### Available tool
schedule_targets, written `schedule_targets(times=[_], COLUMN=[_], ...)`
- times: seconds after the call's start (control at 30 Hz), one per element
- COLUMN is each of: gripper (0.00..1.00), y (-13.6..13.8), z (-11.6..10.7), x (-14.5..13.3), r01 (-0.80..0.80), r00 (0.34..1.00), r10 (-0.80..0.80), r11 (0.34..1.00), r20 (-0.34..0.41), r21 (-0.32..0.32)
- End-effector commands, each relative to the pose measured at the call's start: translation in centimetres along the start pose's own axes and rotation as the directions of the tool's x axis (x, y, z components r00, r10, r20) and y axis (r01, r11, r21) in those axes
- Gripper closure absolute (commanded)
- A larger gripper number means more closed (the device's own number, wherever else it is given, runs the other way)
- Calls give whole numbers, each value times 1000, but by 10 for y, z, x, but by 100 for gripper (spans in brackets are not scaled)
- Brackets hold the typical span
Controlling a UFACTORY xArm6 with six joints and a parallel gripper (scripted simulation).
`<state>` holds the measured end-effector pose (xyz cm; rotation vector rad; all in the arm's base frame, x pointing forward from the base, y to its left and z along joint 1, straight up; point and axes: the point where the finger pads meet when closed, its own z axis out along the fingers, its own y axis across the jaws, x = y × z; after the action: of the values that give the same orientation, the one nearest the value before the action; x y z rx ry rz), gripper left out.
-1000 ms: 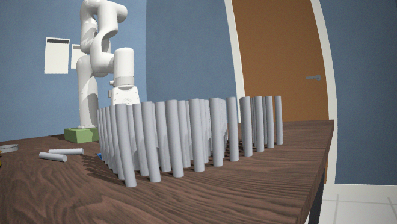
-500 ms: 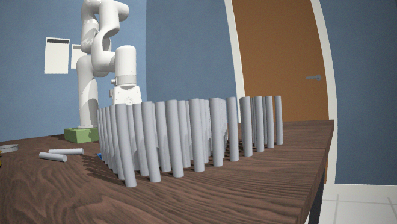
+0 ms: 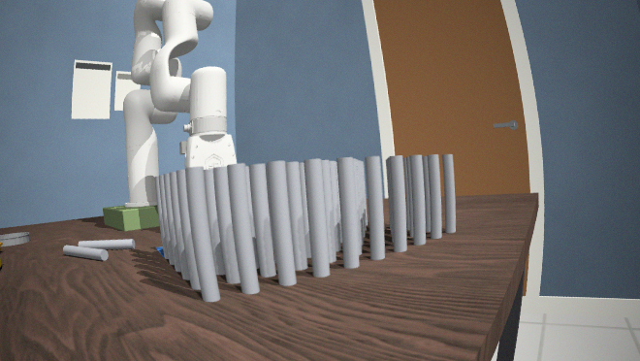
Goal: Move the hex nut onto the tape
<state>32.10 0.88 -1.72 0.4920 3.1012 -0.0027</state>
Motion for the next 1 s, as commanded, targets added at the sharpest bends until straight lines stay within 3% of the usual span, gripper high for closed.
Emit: schedule_targets(times=[0.0, 0.57, 0.97], gripper=[100, 100, 100], y=[1, 1, 1], z=[0, 0, 0], x=[-20, -64, -76], r01=[0, 0, 0], r00=[1000, 1000, 1000], r10=[0, 0, 0], r11=[1000, 1000, 1000], r20=[1, 1, 1], r21=[-1, -1, -1])
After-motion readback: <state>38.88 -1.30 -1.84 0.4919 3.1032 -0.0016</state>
